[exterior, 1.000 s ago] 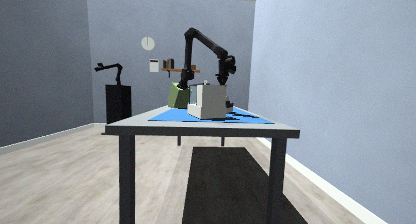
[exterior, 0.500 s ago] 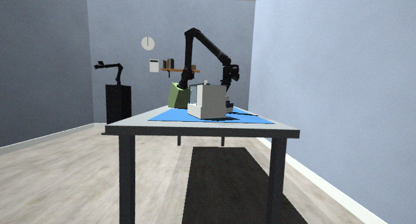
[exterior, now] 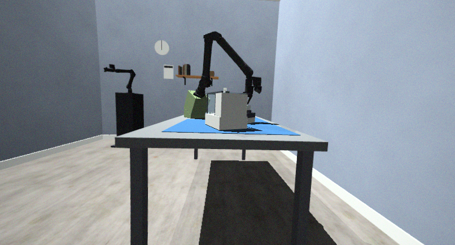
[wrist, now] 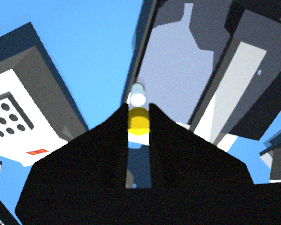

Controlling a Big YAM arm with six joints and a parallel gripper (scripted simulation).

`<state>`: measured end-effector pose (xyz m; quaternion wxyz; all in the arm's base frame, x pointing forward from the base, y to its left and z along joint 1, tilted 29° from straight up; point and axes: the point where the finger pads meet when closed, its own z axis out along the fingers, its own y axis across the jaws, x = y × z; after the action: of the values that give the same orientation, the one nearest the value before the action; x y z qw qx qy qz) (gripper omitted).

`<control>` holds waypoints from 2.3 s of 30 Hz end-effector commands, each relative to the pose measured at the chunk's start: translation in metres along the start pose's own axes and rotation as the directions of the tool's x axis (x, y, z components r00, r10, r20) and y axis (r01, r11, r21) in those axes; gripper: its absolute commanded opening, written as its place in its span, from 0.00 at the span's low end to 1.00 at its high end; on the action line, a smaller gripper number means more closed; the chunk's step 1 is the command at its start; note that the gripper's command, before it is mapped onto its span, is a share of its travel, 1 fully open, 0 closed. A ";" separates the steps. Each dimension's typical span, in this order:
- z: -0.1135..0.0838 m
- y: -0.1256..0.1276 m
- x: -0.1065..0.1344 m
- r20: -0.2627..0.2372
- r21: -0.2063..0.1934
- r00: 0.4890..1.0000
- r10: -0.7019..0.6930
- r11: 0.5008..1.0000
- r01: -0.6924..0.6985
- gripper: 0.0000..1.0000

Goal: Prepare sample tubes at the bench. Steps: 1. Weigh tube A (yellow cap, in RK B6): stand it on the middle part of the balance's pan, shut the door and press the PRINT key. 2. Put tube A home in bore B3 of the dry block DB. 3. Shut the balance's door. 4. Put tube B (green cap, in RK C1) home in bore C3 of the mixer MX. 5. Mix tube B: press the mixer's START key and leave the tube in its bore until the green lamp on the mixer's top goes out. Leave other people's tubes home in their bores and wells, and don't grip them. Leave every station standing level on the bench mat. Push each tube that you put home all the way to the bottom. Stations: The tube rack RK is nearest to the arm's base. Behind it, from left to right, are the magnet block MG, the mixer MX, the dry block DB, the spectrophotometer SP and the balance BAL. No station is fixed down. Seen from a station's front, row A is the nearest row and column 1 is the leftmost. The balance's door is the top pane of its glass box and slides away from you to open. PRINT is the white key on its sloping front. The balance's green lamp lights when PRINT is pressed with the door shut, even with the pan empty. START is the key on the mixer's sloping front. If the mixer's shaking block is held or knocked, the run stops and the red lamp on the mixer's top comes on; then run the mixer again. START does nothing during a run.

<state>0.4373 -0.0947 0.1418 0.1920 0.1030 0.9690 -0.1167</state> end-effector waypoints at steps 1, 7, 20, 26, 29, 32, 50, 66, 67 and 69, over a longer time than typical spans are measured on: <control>0.011 0.028 0.003 0.001 -0.002 0.999 -0.045 0.999 0.045 0.09; 0.017 0.059 0.014 0.000 0.007 0.991 -0.131 0.991 0.131 0.09; 0.029 0.150 0.063 0.014 0.042 0.950 -0.312 0.949 0.311 0.09; 0.030 0.171 0.078 0.017 0.048 0.942 -0.337 0.941 0.335 0.09; 0.020 0.163 0.066 0.046 0.047 0.951 -0.306 0.952 0.304 0.09; 0.022 0.156 0.067 0.040 0.050 0.953 -0.299 0.953 0.297 0.09; 0.021 0.152 0.068 0.038 0.048 0.949 -0.313 0.949 0.312 0.09; 0.020 0.160 0.066 0.035 0.046 0.945 -0.326 0.945 0.324 0.09; 0.020 0.160 0.066 0.035 0.046 0.945 -0.326 0.945 0.324 0.09; 0.020 0.160 0.066 0.035 0.046 0.945 -0.326 0.945 0.324 0.09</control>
<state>0.4156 0.0604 0.0590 0.1751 -0.0601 0.9675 -0.1721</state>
